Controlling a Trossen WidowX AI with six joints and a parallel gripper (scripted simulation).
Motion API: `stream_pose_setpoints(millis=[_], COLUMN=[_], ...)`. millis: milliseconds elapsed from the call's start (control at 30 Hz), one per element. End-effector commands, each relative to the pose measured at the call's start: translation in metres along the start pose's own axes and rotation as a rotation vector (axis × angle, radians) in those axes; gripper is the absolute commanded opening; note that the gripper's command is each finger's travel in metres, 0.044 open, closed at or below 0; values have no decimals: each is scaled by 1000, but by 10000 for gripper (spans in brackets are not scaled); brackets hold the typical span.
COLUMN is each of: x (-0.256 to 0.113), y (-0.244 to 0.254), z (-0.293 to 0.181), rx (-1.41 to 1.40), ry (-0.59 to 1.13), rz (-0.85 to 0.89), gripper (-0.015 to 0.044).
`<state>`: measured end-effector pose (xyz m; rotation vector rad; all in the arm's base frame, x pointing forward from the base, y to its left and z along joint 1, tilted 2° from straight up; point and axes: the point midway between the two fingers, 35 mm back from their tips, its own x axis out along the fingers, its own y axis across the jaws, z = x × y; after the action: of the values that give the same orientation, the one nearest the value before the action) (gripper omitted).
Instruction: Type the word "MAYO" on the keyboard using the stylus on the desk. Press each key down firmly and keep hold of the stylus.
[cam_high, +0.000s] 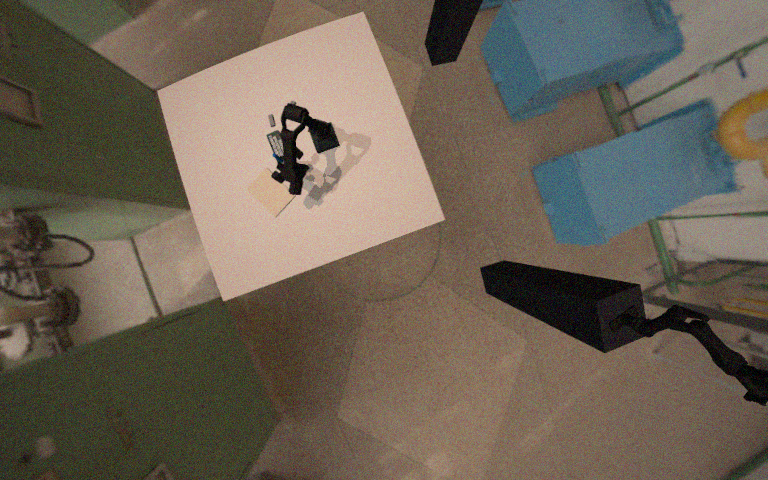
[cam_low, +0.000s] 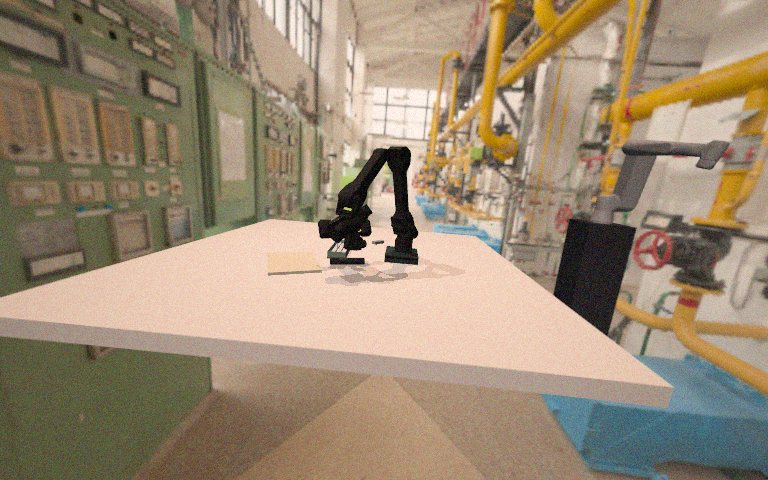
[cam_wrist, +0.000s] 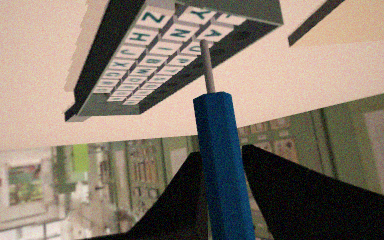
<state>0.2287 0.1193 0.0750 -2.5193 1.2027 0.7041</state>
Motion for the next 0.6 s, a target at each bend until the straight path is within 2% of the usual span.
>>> stream_pose_setpoints(millis=[0,567], x=[1,5], y=[1,1], z=[3,9], rx=[2,1], ry=[-3,-3], rz=[3,3], gripper=[81,81])
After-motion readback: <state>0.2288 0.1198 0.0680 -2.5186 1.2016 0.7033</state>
